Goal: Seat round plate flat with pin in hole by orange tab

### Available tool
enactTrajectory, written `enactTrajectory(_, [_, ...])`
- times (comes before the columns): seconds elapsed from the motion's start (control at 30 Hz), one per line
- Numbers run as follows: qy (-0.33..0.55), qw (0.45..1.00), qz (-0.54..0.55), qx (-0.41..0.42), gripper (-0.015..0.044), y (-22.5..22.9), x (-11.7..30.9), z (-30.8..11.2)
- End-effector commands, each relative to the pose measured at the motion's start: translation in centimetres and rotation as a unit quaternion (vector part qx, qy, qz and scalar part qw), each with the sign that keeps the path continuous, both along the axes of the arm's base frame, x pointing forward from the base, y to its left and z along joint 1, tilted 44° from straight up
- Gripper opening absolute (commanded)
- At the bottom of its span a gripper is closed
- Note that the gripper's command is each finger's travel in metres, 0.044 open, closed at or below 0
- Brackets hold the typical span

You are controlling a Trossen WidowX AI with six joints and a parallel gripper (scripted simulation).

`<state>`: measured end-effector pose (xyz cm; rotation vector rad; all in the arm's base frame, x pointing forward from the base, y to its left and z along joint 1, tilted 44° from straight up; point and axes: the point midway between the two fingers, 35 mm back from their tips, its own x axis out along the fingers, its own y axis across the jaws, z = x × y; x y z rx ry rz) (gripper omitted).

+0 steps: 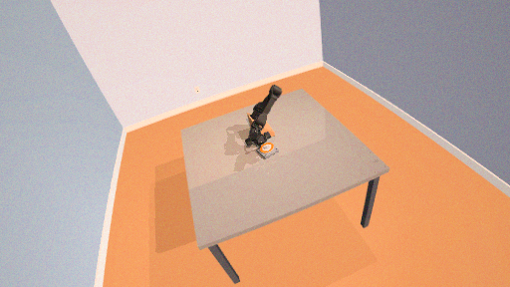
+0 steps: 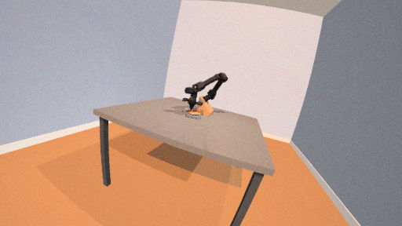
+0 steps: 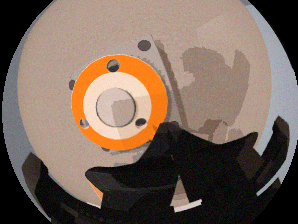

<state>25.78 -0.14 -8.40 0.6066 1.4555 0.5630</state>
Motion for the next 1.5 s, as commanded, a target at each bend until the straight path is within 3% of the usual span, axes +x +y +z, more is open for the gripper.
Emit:
enactTrajectory(0.0, [0.011, 1.0, 0.003, 0.007, 0.0, 0.5, -0.77, 0.01])
enactTrajectory(1.47, [0.011, 1.0, 0.003, 0.007, 0.0, 1.01, -1.58, 0.5])
